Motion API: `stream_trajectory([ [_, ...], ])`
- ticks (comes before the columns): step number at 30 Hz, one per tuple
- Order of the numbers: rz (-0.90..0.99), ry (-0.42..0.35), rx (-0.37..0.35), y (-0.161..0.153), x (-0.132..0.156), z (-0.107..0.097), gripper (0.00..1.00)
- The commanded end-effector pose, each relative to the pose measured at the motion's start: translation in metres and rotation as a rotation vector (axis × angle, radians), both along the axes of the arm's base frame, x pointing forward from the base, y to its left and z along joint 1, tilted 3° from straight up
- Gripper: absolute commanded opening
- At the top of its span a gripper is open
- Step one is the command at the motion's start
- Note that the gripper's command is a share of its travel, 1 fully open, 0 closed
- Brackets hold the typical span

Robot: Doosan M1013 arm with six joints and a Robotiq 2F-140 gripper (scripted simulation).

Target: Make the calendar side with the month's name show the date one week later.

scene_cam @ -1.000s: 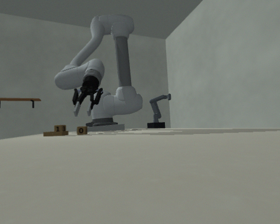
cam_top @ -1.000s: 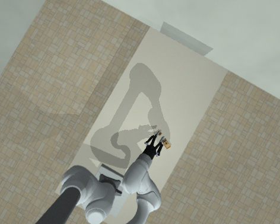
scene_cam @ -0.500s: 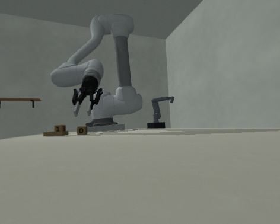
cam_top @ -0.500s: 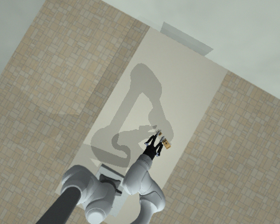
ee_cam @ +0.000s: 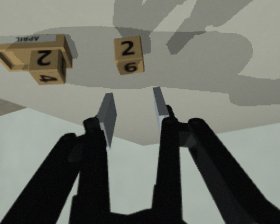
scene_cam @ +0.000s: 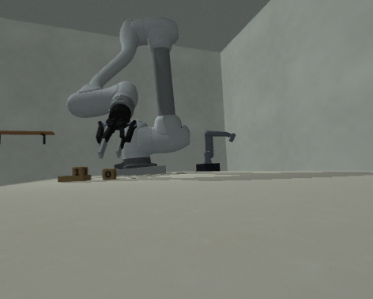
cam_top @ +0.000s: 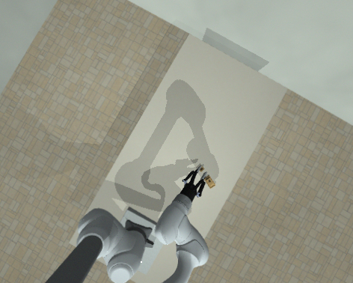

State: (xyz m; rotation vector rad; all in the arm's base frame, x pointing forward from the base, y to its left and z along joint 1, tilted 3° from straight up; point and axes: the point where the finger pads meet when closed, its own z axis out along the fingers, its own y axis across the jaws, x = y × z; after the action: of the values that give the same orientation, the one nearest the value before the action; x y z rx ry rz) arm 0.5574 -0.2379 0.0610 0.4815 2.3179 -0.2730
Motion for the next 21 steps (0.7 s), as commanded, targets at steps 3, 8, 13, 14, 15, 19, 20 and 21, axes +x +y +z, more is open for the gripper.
stream_trajectory([
  [3,0.0,0.0,0.0,0.0,0.0,-0.005,0.36],
  [8,0.0,0.0,0.0,-0.001,0.0,-0.012,0.36],
  [13,0.0,0.0,0.0,-0.001,0.0,-0.021,0.36],
  [14,0.0,0.0,0.0,-0.001,0.0,-0.023,0.36],
  [15,0.0,0.0,0.0,-0.001,0.0,-0.025,0.36],
  [19,0.0,0.0,0.0,-0.002,-0.001,-0.033,0.36],
  [20,0.0,0.0,0.0,-0.002,-0.001,-0.033,0.36],
  [21,0.0,0.0,0.0,-0.002,-0.001,-0.033,0.36],
])
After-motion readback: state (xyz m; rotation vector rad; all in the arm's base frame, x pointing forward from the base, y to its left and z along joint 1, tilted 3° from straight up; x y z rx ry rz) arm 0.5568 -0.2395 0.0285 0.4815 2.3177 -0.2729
